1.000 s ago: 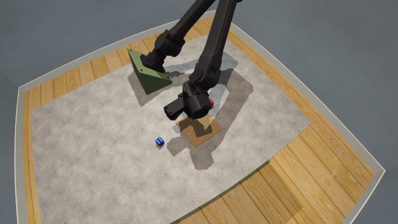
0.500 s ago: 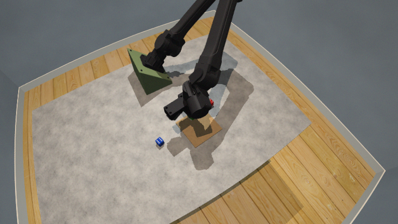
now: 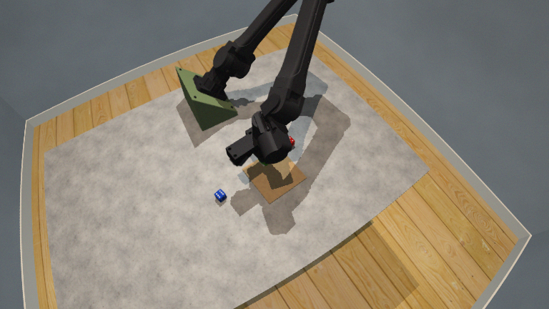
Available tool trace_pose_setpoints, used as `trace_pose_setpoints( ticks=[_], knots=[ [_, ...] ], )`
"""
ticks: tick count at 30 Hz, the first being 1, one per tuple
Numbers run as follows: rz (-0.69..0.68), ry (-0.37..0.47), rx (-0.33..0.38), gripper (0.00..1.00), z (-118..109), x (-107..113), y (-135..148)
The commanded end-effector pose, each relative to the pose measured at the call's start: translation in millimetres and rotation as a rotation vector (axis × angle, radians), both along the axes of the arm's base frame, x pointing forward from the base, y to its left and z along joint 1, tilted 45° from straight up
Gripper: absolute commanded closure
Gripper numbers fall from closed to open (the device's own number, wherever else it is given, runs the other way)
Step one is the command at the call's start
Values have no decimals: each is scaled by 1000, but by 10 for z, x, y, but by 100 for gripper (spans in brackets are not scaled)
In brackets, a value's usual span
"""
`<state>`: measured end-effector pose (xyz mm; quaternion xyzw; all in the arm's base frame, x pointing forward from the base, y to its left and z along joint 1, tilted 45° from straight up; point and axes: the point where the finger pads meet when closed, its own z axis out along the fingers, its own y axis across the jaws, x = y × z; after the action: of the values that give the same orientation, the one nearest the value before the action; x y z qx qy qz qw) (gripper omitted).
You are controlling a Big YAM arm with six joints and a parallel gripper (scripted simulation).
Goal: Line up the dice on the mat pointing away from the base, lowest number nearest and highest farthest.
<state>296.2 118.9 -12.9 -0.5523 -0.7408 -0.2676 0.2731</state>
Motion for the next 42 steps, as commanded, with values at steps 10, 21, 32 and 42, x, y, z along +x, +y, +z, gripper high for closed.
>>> trace_pose_setpoints(
  ticks=[10, 21, 32, 42],
  knots=[
    [-8, -8, 0, 80, -23, 61, 28],
    [-11, -10, -1, 80, -17, 79, 23],
    [-11, -10, -1, 80, -16, 80, 23],
    [-11, -10, -1, 80, -16, 80, 23]
  ],
)
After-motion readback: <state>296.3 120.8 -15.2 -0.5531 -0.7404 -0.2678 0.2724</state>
